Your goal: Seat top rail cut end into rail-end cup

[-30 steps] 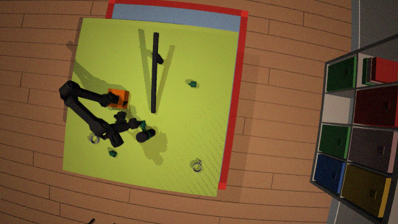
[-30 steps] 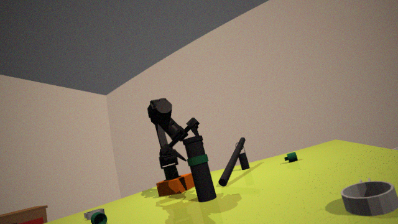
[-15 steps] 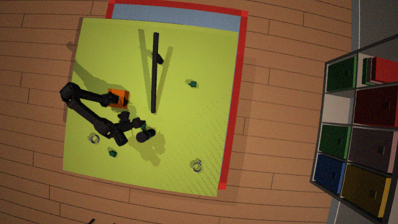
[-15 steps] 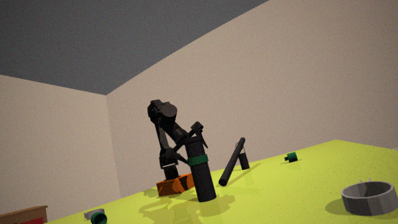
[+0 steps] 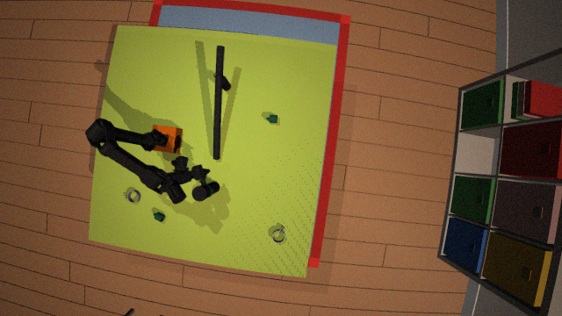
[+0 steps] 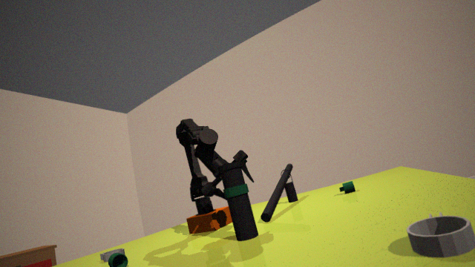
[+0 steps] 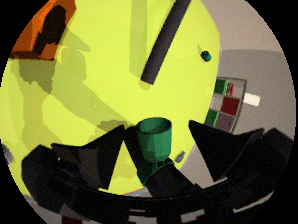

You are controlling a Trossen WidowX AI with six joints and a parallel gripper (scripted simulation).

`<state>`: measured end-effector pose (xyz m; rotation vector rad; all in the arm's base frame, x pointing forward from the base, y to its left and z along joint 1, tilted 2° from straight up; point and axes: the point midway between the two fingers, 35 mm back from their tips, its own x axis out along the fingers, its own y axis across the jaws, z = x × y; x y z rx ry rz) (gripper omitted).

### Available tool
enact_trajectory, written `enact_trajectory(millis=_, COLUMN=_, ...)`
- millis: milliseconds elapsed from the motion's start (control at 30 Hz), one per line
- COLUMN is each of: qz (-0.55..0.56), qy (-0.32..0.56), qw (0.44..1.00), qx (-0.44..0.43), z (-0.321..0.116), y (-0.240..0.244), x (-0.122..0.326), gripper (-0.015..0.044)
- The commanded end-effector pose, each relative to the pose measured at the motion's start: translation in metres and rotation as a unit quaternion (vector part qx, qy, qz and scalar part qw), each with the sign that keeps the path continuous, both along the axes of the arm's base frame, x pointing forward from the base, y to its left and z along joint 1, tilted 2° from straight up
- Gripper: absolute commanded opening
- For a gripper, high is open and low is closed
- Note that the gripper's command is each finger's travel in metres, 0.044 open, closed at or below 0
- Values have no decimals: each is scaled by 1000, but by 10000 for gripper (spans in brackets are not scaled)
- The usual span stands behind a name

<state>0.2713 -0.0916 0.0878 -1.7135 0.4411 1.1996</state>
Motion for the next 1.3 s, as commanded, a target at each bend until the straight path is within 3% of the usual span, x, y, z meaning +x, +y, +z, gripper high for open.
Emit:
enact_trajectory(millis=0, qz=-2, qy=6, qw=1000, qx=1, z=-8, y=1, x=1, gripper=440)
enact_trajectory(millis=300, qz=-2, qy=6, qw=1000, qx=2, z=-19, y=5, x=6, gripper=440)
enact_trajectory(millis=667, qz=-2, qy=6, qw=1000, qx=2, z=-19, y=5, x=6, gripper=151)
enact_trajectory(millis=800, qz=-2, qy=6, qw=1000, qx=2, z=-19, y=5, x=6, gripper=125)
enact_trajectory(millis=967, qz=-20, qy=5, qw=1000, qx=2, z=-19, y=7, x=9, gripper=0)
enact_trajectory(millis=1267, qz=-55, qy=3, qw=998, qx=3, z=-19, y=10, x=14, gripper=0)
